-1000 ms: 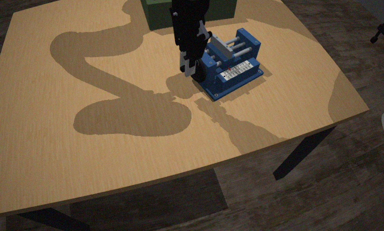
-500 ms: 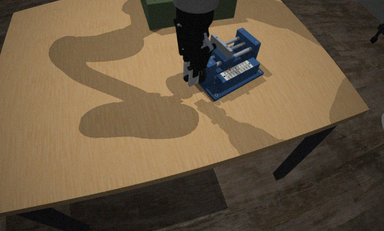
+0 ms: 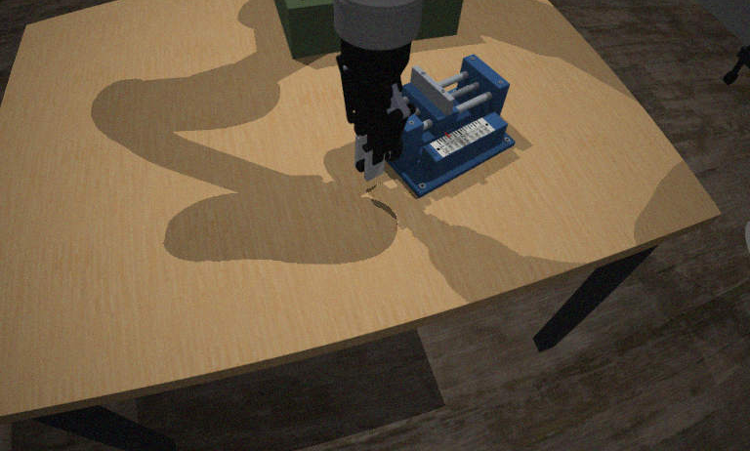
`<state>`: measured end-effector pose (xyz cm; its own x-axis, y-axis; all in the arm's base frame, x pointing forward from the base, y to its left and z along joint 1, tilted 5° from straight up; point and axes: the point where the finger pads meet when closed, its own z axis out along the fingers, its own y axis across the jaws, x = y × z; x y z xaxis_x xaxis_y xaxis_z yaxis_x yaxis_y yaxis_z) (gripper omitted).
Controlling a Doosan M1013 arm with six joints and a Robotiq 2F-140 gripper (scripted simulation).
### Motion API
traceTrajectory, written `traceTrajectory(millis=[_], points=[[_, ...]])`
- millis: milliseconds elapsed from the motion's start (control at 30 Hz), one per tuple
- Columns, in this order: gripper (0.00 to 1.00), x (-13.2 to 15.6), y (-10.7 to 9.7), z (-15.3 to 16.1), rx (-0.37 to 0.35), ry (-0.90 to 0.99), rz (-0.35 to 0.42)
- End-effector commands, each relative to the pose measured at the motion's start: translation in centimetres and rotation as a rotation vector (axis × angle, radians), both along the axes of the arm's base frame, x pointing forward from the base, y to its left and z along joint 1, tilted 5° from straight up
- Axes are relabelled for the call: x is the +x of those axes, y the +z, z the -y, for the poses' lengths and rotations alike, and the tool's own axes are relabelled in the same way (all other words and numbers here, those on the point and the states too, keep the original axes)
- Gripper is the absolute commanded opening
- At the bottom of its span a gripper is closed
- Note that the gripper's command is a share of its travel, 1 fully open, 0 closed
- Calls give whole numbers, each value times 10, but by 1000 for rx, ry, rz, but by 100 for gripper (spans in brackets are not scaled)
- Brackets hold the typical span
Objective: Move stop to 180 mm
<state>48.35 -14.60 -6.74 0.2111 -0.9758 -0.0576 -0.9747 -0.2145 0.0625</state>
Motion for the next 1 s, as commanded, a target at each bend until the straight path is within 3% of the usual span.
traceTrajectory(millis=[0,333,967], points=[[4,-7,-6,1,0,2,-1],[4,-30,-11,6,0,2,-1],[4,-55,5,12,0,2,-1]])
